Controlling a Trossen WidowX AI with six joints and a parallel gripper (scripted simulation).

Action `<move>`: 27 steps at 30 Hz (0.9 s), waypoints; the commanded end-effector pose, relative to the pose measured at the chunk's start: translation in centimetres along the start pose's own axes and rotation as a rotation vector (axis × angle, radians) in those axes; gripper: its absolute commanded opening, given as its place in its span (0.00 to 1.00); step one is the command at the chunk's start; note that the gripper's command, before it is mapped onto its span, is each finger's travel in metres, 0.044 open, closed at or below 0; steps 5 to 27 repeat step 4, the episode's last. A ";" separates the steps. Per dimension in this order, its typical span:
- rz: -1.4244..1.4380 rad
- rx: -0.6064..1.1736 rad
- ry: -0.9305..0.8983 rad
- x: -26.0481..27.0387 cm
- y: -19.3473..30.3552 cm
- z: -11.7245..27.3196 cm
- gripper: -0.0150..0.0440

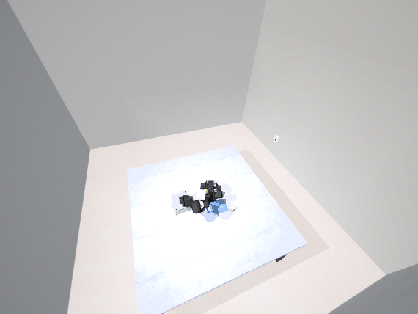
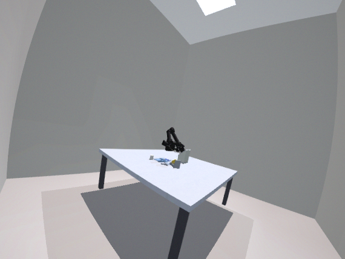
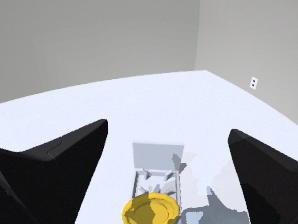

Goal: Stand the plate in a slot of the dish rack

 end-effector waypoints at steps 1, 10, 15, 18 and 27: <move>-0.087 0.055 -0.025 -0.1 -0.8 -0.3 0.93; -0.167 0.112 -0.047 -0.1 -1.2 -0.5 0.93; -0.167 0.112 -0.047 -0.1 -1.2 -0.5 0.93; -0.167 0.112 -0.047 -0.1 -1.2 -0.5 0.93; -0.167 0.112 -0.047 -0.1 -1.2 -0.5 0.93</move>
Point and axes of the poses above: the point midway between the two fingers, 35 mm back from their tips, its own z axis back along the fingers, its own x axis across the jaws, y = z × x, the point moved 10 cm from there along z, back along the fingers, and after that the axes turned 4 degrees about -z, right-handed, at the moved point
